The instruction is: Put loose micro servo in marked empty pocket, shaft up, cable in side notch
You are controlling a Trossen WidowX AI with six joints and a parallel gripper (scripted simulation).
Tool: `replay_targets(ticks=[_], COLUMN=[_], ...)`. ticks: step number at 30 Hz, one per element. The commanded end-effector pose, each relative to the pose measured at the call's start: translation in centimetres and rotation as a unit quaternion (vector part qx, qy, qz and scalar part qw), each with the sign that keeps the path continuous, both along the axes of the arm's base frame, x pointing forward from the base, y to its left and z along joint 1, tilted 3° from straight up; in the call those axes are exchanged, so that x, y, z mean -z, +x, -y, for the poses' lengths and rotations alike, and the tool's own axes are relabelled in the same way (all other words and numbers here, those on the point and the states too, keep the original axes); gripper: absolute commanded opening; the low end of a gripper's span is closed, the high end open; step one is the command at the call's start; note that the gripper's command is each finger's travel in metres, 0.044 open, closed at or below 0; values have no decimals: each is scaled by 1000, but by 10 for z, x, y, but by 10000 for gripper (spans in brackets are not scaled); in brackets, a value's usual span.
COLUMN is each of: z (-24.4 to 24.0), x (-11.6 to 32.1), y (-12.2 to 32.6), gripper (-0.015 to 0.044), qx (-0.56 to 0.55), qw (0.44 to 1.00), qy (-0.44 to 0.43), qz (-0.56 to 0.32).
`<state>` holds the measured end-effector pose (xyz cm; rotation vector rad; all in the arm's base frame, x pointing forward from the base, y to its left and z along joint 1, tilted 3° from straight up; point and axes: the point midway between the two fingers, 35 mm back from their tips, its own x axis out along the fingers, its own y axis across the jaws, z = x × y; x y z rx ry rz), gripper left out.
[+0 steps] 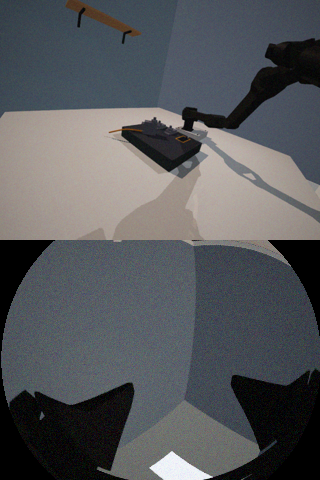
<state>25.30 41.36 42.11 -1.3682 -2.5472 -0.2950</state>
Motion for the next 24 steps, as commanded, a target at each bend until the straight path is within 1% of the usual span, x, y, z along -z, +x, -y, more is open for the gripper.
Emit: replay_targets(ticks=[1, 4, 13, 16, 24], z=[7, 14, 21, 23, 39], x=[-25, -38, -53, -60, -89], y=[-22, -23, -36, -36, -63], gripper=[440, 440, 440, 440, 440], qx=[-4, 6, 14, 20, 21], qw=[999, 998, 994, 992, 983], qy=[37, 59, 106, 119, 175], qz=[18, 15, 36, 28, 45])
